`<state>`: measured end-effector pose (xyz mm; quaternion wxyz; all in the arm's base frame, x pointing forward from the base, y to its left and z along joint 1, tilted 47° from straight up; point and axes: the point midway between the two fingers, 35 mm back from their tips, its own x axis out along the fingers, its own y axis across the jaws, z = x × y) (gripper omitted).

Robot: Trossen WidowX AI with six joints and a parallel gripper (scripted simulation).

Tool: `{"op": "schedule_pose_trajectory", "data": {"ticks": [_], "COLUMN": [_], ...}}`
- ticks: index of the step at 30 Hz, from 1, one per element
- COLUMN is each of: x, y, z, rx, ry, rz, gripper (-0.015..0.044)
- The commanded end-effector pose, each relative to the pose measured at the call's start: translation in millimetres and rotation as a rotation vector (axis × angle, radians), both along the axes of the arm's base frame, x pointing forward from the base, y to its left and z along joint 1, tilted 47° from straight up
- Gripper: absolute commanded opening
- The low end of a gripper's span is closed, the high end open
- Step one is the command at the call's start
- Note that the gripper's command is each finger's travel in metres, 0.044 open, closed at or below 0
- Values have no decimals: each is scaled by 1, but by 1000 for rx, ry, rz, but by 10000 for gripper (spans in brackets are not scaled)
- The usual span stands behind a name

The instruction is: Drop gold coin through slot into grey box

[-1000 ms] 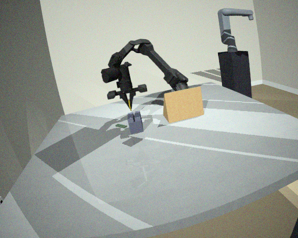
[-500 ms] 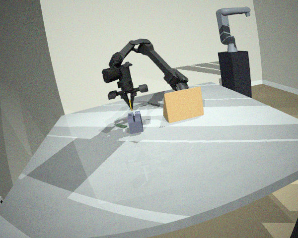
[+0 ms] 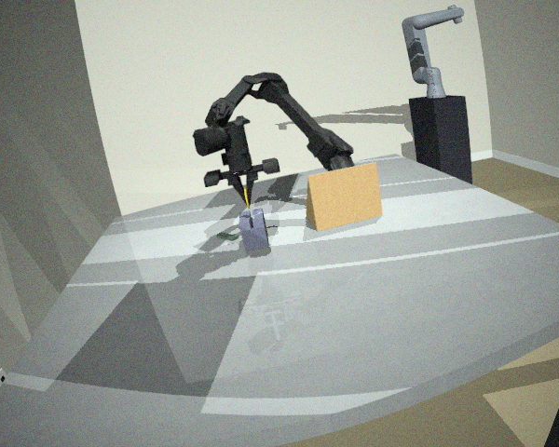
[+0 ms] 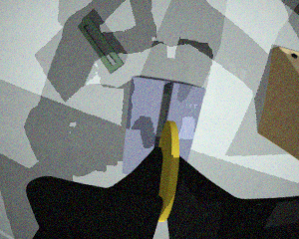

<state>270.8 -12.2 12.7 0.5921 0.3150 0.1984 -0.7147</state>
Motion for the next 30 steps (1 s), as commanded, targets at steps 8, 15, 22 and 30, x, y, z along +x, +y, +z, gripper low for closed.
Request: {"op": "schedule_pose_trajectory", "data": {"ticks": [8,15,22,30], "x": [0,-1,-1,-1], "y": [-2,-4,-7,-10], "z": [-1,-4,-6,-9], "rx": [1,1,1,1], "ry": [0,4,3,3], "rz": [1,4,3,3], "gripper": [0,0,0,0]}}
